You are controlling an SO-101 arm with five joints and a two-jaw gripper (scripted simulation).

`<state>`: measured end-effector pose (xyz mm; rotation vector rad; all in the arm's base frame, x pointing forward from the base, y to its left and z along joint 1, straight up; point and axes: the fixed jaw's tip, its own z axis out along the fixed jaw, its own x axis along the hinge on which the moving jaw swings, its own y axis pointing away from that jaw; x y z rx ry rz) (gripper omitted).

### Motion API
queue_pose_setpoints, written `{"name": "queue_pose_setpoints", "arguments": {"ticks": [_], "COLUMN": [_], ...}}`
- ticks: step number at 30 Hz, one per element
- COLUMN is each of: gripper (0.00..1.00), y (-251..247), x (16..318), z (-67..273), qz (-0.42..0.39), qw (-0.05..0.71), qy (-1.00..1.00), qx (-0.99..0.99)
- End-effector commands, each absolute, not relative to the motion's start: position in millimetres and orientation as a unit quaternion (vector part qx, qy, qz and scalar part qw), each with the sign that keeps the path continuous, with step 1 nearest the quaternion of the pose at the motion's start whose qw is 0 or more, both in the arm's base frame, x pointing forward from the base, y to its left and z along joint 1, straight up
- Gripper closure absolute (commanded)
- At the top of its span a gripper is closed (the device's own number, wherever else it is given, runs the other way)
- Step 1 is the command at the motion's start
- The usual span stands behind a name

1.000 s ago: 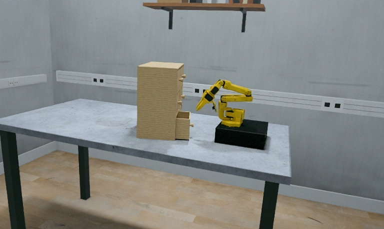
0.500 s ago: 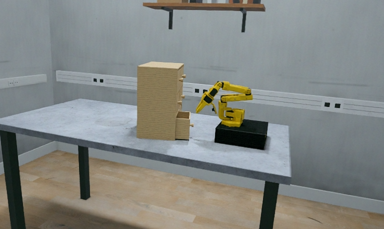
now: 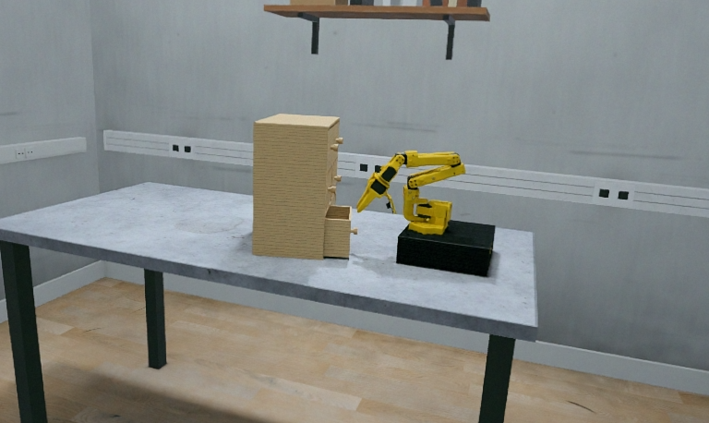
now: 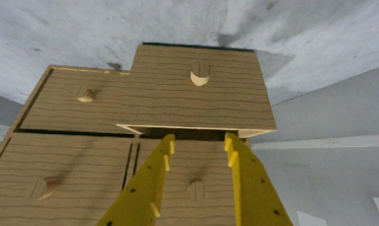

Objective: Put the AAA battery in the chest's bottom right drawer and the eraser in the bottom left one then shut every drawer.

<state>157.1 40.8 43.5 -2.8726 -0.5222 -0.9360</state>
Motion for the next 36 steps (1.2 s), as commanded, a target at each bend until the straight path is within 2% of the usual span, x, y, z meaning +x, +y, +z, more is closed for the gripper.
{"name": "queue_pose_setpoints", "arguments": {"ticks": [1, 15, 21, 32, 36], "gripper": [0.79, 0.79, 0.79, 0.79, 0.79], "y": [42.3, 43.1, 44.5, 44.5, 44.8], "x": [159.1, 161.0, 164.0, 164.0, 164.0], "z": [32.0, 26.9, 10.6, 10.6, -0.5], "qz": [-0.29, -0.286, -0.275, -0.275, -0.267], "qw": [0.038, 0.037, 0.036, 0.036, 0.036], "qy": [-0.171, -0.172, -0.173, -0.173, -0.173], "qx": [-0.941, -0.942, -0.945, -0.945, -0.947]}}
